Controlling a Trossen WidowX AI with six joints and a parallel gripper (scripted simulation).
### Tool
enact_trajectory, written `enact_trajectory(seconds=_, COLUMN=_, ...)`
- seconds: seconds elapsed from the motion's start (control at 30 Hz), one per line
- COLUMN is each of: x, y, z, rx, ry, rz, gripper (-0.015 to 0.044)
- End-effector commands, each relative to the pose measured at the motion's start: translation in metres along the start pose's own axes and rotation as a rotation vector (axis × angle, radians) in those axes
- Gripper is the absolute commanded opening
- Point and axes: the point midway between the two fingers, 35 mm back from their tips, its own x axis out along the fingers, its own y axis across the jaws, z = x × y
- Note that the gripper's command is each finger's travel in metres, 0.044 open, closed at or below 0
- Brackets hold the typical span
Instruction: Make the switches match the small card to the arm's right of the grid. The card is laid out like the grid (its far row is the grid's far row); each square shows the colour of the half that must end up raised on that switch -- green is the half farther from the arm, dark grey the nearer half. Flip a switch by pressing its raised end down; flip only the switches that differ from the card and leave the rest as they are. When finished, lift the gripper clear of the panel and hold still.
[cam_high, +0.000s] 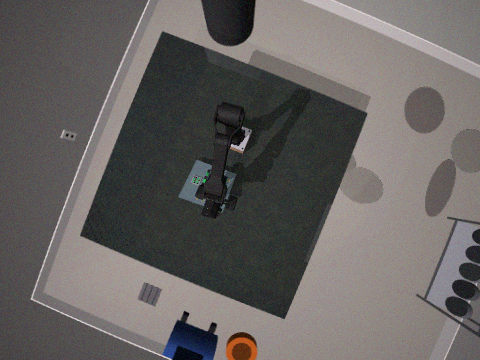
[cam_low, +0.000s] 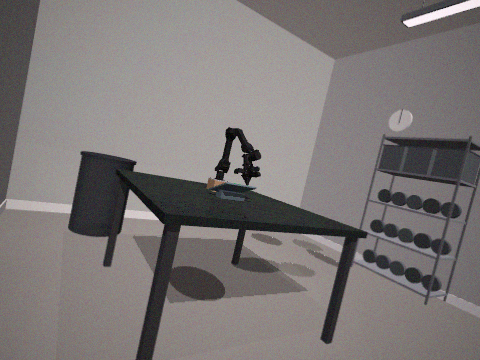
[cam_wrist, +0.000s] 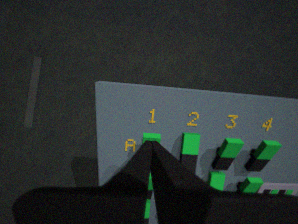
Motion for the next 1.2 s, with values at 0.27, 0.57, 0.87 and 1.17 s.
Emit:
enact_trajectory(seconds=0.27, x=0.0021, y=-0.0006, z=-0.0002, rx=0.002, ry=0.000, rz=-0.002, gripper=0.0000)
enact_trajectory(seconds=0.57, x=0.0033, y=-0.0006, z=-0.0002, rx=0.002, ry=0.000, rz=-0.002, gripper=0.0000)
enact_trajectory(seconds=0.87, x=0.0045, y=-0.0006, z=-0.0001, rx=0.002, ry=0.000, rz=-0.002, gripper=0.0000)
enact_trajectory(seconds=1.17, x=0.0057, y=-0.0006, z=-0.0001, rx=0.002, ry=0.000, rz=-0.002, gripper=0.0000)
